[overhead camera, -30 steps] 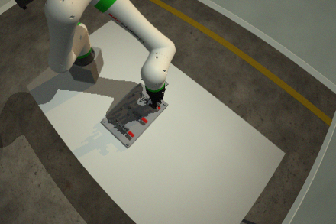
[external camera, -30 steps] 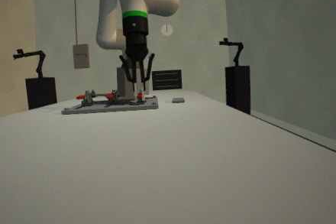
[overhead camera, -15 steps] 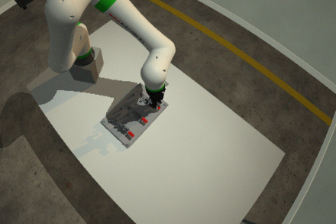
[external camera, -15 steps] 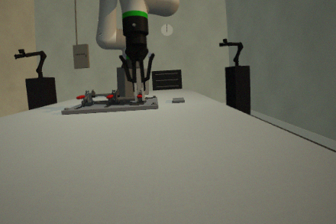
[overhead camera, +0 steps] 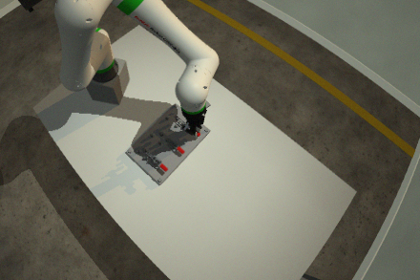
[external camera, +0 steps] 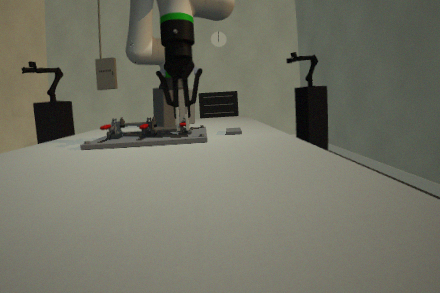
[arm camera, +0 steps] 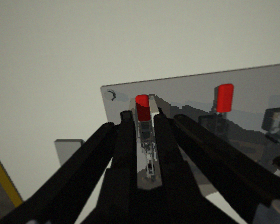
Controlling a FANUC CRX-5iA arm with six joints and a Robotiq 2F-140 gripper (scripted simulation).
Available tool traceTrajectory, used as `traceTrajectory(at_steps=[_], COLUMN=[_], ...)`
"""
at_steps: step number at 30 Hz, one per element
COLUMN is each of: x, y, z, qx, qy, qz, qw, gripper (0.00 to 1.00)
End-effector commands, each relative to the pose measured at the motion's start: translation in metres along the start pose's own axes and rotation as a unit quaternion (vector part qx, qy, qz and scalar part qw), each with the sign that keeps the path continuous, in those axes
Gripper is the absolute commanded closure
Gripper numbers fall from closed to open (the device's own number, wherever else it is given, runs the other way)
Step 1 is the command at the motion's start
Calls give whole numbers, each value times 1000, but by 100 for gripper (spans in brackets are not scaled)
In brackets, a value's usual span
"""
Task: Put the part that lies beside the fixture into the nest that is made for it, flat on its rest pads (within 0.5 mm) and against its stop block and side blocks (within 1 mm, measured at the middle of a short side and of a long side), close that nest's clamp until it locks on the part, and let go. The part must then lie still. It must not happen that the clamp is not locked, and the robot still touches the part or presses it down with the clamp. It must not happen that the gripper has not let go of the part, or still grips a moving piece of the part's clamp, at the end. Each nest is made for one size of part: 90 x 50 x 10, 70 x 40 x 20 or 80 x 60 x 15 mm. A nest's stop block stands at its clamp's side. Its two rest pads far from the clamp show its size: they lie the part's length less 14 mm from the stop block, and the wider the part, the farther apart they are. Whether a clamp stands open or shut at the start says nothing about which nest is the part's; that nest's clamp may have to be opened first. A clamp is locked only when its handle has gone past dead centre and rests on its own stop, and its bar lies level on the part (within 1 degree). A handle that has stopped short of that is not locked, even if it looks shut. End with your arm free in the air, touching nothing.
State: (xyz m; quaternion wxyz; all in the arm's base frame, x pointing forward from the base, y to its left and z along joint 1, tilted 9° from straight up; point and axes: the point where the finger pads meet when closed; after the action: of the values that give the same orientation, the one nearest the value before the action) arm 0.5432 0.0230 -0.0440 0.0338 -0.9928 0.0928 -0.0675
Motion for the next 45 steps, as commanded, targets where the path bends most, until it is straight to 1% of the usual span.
traceTrajectory(at_steps=[1,20,33,45], x=[0,-9,-20,-31], y=[0,0,1,2], z=[-1,-14,-23,-28], qx=[0,0,0,0], qy=[0,0,0,0], qz=[0,0,0,0], qw=[1000,1000,1000,1000], gripper=[100,100,100,100])
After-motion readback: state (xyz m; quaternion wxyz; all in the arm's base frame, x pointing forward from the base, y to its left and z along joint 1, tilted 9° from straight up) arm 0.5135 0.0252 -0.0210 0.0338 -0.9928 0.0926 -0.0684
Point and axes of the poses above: the point where the finger pads meet when closed, its own z axis out along the fingers, its own y axis across the jaws, x = y × z, and after that the axes turned 3 degrees about z, right-handed
